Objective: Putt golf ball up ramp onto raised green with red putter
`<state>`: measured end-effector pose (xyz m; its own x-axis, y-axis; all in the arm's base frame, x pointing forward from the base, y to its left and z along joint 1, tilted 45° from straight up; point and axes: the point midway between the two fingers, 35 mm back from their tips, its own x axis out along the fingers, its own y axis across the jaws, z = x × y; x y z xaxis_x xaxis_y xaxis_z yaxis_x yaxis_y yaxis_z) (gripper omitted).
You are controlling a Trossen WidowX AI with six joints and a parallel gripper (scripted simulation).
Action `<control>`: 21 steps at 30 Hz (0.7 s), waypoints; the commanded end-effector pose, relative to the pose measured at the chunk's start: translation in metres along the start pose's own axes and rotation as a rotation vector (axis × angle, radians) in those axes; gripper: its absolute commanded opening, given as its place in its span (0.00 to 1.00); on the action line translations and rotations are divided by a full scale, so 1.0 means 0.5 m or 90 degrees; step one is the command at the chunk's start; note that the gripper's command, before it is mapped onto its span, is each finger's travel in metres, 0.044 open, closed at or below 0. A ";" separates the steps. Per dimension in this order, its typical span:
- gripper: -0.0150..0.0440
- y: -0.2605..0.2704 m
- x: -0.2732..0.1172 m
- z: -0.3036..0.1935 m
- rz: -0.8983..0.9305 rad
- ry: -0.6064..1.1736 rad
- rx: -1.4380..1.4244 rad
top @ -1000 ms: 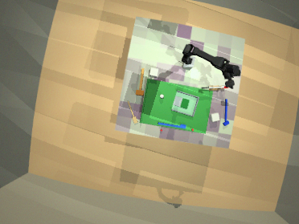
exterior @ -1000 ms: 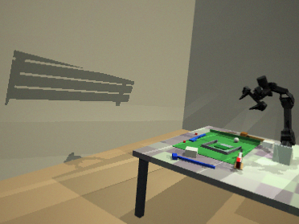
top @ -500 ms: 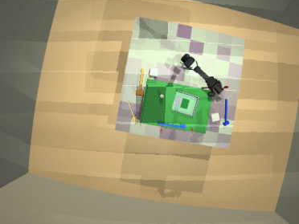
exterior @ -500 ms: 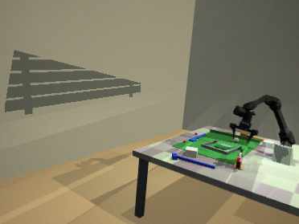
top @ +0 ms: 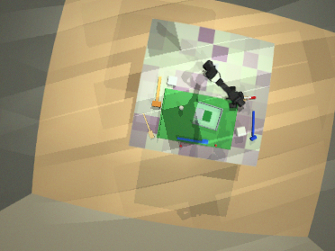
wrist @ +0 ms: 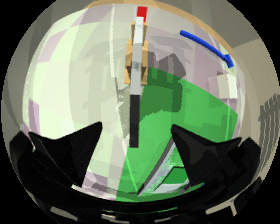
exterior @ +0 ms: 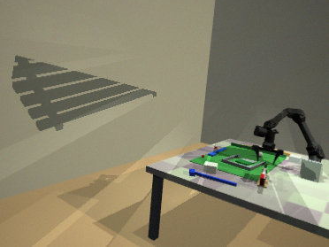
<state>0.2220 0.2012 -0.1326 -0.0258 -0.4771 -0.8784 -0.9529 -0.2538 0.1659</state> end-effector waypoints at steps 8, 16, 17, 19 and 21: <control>1.00 0.007 0.050 -0.015 0.010 0.010 -0.007; 1.00 0.007 0.065 -0.020 0.010 0.010 -0.007; 1.00 0.007 0.065 -0.020 0.010 0.010 -0.007; 1.00 0.007 0.066 -0.020 0.010 0.010 -0.007; 1.00 0.007 0.068 -0.021 0.010 0.010 -0.007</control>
<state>0.2229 0.1802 -0.1542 -0.0303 -0.4836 -0.8748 -0.9522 -0.2522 0.1724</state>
